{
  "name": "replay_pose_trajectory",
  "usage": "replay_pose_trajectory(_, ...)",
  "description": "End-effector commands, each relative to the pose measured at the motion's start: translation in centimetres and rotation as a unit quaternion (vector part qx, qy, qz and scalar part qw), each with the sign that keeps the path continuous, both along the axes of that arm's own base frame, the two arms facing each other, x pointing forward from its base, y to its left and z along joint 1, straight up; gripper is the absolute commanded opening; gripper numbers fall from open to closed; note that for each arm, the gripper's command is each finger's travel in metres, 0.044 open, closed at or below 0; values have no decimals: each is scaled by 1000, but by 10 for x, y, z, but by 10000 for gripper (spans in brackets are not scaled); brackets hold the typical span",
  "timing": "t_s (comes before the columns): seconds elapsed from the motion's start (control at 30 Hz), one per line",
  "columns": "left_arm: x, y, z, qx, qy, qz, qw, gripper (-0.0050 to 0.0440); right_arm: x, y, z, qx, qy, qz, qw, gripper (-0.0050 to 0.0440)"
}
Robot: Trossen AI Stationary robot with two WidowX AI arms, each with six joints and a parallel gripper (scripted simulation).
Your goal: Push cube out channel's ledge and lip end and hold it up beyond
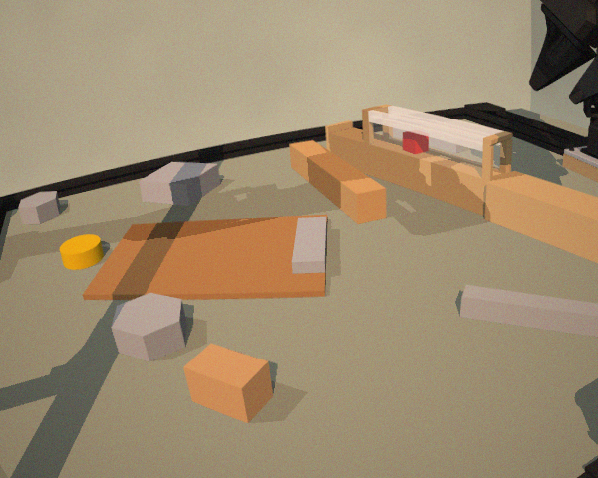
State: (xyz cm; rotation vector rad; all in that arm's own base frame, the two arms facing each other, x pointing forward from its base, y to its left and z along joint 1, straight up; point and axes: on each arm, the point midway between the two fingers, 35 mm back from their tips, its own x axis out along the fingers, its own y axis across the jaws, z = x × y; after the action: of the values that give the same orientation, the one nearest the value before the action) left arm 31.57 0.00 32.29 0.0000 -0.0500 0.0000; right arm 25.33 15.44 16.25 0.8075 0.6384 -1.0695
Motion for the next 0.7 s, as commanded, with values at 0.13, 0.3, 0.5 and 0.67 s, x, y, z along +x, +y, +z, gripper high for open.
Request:
replay_pose_trajectory(0.13,0,0,0,0,0,0,1000,235,0,0,0,0,0,0,1000,400)
replay_pose_trajectory(0.3,0,0,0,0,0,0,1000,235,0,0,0,0,0,0,1000,400)
replay_pose_trajectory(0.5,0,0,0,0,0,0,1000,235,0,0,0,0,0,0,1000,400)
replay_pose_trajectory(0.67,0,1,0,0,0,0,1000,331,0,0,0,0,2,1,1000,304)
